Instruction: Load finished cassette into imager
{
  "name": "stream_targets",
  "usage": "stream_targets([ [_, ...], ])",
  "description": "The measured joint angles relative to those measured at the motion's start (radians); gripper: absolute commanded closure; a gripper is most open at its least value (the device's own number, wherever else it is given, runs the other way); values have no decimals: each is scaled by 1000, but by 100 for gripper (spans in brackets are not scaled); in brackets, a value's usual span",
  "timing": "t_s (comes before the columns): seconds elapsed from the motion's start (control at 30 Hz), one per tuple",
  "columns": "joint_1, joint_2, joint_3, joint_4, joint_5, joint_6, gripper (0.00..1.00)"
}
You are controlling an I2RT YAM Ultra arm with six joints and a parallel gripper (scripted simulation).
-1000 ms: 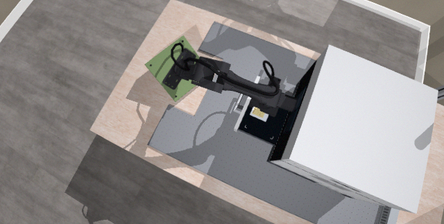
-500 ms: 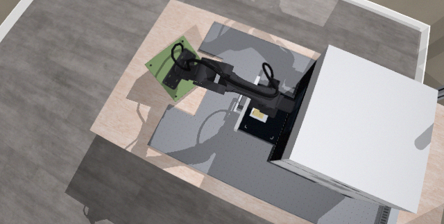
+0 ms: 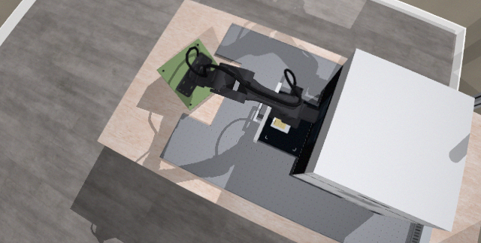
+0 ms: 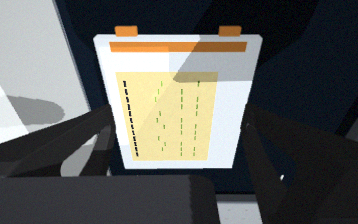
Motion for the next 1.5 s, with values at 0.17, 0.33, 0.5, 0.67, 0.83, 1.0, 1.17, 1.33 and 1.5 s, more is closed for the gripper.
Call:
stream_targets([
  [0.17, 0, 5, 0, 4, 0, 0, 100],
  [0.33, 0, 6, 0, 7, -1, -2, 100],
  [0.5, 0, 10, 0, 12, -2, -2, 100],
  [0.67, -2, 10, -3, 21, -2, -3, 100],
  [0.83, -3, 15, -6, 21, -3, -6, 100],
  [1.0, -4, 17, -6, 27, -3, -6, 100],
  [1.17, -6, 20, -10, 32, -4, -9, 100],
  [1.33, -7, 22, -10, 37, -4, -8, 100],
  [1.5, -7, 25, -13, 42, -5, -11, 100],
])
